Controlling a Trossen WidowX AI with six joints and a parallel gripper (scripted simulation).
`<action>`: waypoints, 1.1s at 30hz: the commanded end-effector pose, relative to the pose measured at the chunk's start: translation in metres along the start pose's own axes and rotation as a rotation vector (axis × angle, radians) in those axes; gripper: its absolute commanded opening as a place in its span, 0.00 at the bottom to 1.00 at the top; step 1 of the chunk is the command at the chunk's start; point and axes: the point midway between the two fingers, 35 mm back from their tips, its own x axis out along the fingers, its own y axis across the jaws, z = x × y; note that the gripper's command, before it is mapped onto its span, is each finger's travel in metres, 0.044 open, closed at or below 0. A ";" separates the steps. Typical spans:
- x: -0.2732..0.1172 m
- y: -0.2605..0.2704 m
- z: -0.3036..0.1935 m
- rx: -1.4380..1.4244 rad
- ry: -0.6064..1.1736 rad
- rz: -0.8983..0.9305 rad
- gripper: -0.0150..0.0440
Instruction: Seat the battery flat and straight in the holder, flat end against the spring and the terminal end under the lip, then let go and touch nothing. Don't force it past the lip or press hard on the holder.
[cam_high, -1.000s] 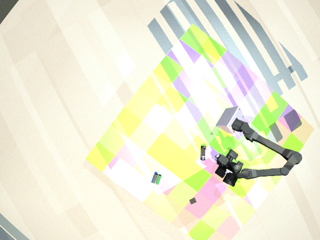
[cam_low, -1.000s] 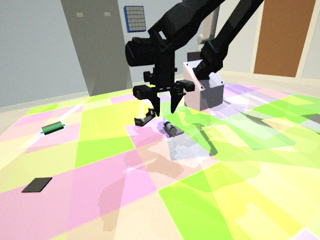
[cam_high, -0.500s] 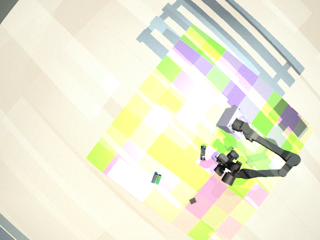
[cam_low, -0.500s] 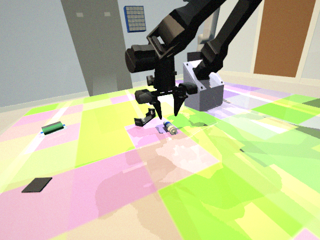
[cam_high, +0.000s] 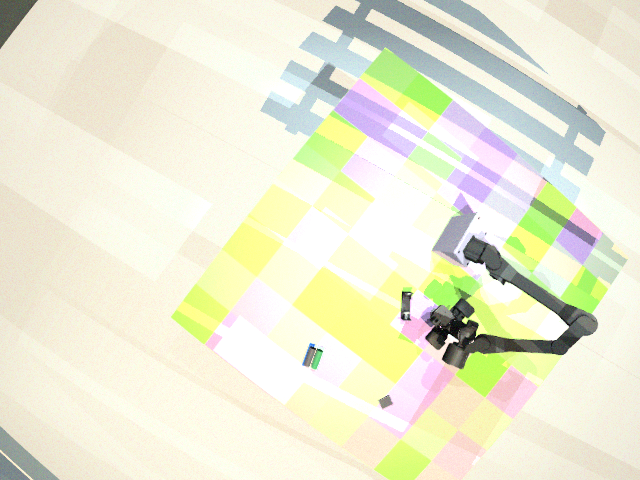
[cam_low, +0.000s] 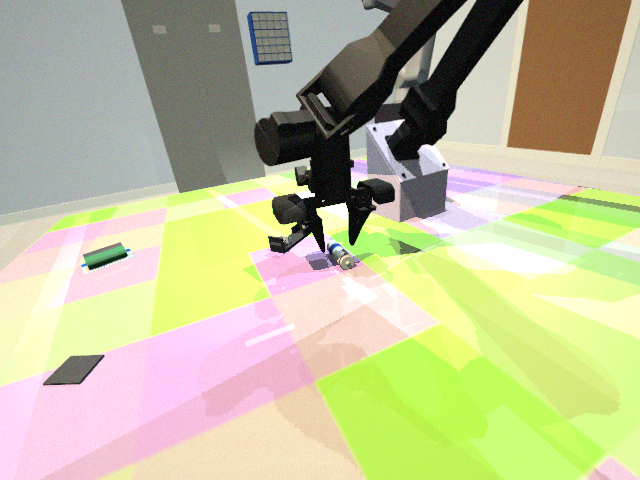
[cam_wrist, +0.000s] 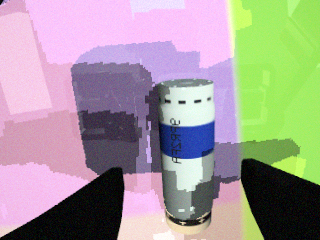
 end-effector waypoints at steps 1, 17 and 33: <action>0.007 -0.002 0.001 0.007 -0.002 -0.007 0.66; 0.021 -0.003 0.001 0.008 0.001 -0.007 0.44; -0.011 -0.001 0.001 0.005 -0.004 -0.007 0.39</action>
